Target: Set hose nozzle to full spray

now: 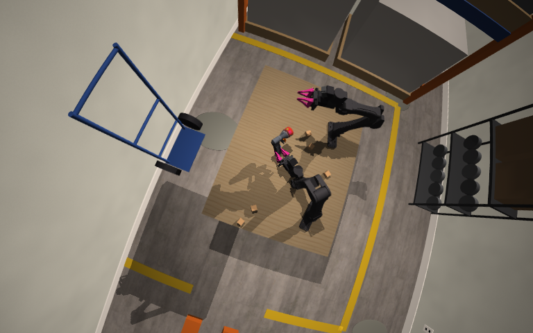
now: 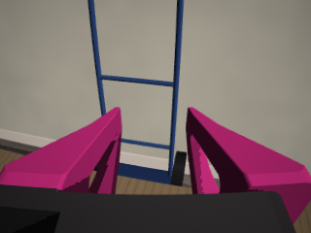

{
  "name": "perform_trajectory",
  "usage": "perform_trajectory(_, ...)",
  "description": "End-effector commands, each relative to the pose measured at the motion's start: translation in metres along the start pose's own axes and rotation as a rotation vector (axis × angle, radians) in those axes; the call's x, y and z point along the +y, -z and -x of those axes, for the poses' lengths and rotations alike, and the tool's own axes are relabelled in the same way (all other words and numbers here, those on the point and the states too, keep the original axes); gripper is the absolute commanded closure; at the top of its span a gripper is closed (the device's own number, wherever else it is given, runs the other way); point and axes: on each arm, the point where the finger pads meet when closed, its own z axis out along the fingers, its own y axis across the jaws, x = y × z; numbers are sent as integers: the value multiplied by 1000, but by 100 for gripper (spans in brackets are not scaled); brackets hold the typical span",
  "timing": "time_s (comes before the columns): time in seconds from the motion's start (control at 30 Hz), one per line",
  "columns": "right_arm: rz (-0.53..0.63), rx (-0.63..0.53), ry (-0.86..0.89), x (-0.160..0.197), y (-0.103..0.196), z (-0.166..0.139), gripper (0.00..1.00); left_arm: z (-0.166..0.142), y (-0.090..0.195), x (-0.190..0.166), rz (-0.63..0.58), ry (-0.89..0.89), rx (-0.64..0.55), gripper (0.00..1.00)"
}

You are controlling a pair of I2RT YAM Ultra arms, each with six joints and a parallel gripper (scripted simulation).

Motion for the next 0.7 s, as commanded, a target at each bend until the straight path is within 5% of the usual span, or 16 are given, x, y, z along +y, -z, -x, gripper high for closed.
perform_trajectory(0.0, -1, -62, 5, 0, 0, 28, 63, 55, -10, 4, 14, 51, -179, 65)
perform_trajectory(0.67, -1, -62, 5, 0, 0, 28, 63, 48, -11, 5, 16, 48, -166, 65)
